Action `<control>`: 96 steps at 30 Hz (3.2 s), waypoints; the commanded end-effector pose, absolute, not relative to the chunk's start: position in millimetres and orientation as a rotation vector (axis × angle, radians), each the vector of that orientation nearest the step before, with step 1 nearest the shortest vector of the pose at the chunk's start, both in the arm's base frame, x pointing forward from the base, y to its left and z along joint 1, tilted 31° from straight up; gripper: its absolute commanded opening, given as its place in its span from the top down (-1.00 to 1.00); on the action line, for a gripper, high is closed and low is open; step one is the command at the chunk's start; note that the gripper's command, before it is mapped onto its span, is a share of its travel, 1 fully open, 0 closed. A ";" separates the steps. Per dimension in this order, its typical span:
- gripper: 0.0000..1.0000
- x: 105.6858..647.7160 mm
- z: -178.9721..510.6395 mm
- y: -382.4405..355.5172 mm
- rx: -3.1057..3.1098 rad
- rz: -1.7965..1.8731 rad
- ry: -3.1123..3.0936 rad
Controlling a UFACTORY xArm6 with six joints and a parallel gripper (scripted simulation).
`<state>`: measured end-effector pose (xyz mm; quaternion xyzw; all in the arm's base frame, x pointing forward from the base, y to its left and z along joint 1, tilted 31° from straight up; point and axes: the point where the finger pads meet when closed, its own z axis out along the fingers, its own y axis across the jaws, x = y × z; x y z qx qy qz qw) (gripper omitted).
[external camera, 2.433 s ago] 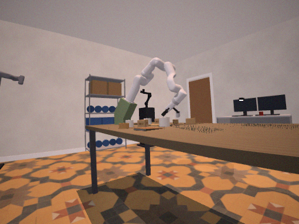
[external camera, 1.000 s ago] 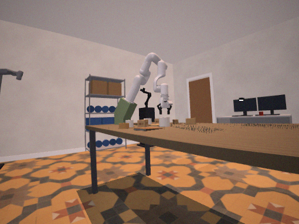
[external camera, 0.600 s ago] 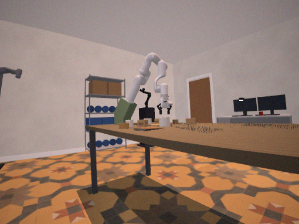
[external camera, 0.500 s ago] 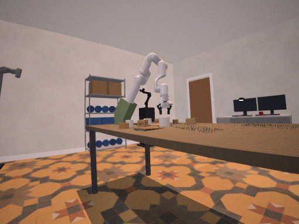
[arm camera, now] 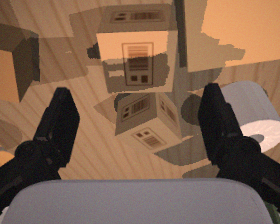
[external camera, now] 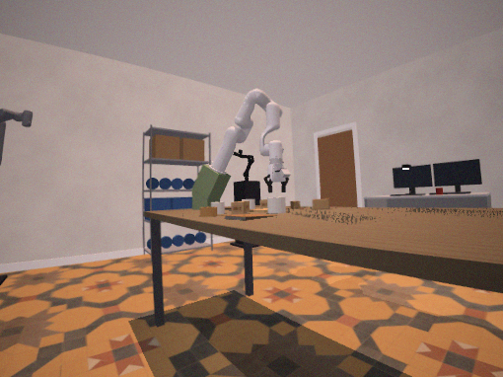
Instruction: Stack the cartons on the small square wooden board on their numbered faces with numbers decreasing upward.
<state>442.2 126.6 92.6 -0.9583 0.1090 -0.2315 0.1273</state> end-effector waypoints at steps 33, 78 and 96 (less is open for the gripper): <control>-1.00 451.3 82.9 127.4 -2.785 -0.680 0.317; -1.00 474.4 38.3 138.6 -2.784 -0.678 0.316; -1.00 475.2 36.8 139.1 -2.784 -0.678 0.316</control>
